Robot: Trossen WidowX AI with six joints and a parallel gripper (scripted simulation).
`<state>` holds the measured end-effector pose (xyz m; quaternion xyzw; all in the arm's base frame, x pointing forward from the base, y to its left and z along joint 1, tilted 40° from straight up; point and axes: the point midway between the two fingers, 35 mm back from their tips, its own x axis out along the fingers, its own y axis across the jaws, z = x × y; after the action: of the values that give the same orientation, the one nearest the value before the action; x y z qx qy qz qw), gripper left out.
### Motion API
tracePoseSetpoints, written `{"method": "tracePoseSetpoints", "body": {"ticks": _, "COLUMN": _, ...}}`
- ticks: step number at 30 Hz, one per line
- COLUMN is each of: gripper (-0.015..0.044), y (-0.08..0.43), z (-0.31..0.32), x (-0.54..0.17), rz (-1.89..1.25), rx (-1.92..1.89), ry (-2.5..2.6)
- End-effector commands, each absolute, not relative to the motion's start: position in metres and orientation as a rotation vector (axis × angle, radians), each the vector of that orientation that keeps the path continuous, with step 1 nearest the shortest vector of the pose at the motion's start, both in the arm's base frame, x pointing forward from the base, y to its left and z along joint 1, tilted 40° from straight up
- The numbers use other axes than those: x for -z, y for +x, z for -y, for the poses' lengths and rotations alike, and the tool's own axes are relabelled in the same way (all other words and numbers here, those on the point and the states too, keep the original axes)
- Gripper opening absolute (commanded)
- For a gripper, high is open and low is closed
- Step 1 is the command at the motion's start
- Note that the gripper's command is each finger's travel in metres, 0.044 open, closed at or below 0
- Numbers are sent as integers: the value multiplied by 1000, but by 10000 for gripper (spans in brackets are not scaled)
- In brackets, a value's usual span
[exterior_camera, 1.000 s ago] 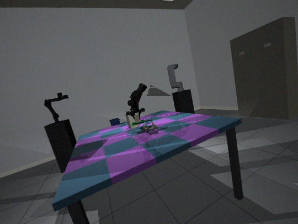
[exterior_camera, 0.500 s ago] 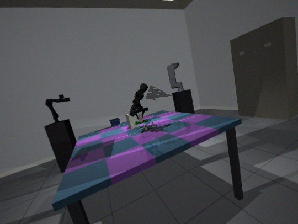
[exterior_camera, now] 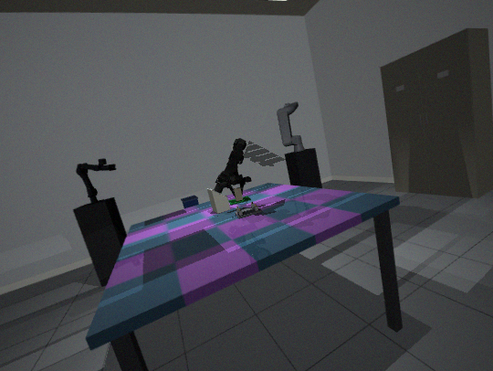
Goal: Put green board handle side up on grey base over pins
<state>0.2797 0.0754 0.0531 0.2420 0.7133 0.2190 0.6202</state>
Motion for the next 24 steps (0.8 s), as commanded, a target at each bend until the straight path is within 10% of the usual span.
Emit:
{"method": "tracePoseSetpoints", "body": {"ticks": 1, "gripper": 0, "y": 281, "z": -84, "x": -64, "rz": -1624, "rx": -517, "ry": 557}}
{"method": "tracePoseSetpoints", "body": {"ticks": 24, "gripper": 0, "y": 277, "z": -99, "x": -69, "rz": -1633, "rx": -536, "ry": 551}}
